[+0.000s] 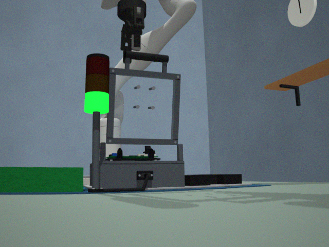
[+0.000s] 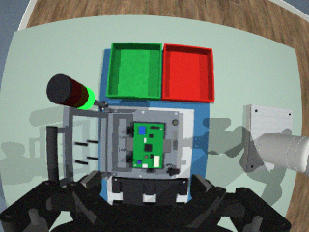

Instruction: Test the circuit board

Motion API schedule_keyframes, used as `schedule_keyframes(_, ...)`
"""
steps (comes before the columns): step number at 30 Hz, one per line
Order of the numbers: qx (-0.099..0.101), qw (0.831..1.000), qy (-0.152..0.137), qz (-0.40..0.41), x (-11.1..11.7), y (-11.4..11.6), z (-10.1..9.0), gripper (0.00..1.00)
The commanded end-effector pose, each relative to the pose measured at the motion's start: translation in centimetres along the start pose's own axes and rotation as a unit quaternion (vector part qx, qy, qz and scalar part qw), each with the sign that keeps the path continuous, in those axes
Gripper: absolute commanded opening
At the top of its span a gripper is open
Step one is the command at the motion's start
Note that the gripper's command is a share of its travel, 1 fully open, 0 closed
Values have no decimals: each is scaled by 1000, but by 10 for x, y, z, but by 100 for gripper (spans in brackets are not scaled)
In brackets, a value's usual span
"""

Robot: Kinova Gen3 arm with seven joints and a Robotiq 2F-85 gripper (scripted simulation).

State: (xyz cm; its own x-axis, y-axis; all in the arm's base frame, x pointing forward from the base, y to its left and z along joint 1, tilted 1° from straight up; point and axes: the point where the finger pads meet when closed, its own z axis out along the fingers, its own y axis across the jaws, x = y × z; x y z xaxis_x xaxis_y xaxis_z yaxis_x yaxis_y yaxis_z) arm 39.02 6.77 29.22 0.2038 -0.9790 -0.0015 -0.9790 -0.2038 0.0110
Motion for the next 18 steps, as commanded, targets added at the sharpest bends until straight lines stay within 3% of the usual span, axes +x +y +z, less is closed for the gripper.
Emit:
schedule_keyframes(1,-2,1000,0,1,0,1,8,100)
schedule_keyframes(9,-2,1000,0,1,0,1,48,100)
schedule_keyframes(11,-2,1000,0,1,0,1,48,100)
schedule_keyframes(18,-2,1000,0,1,0,2,97,100)
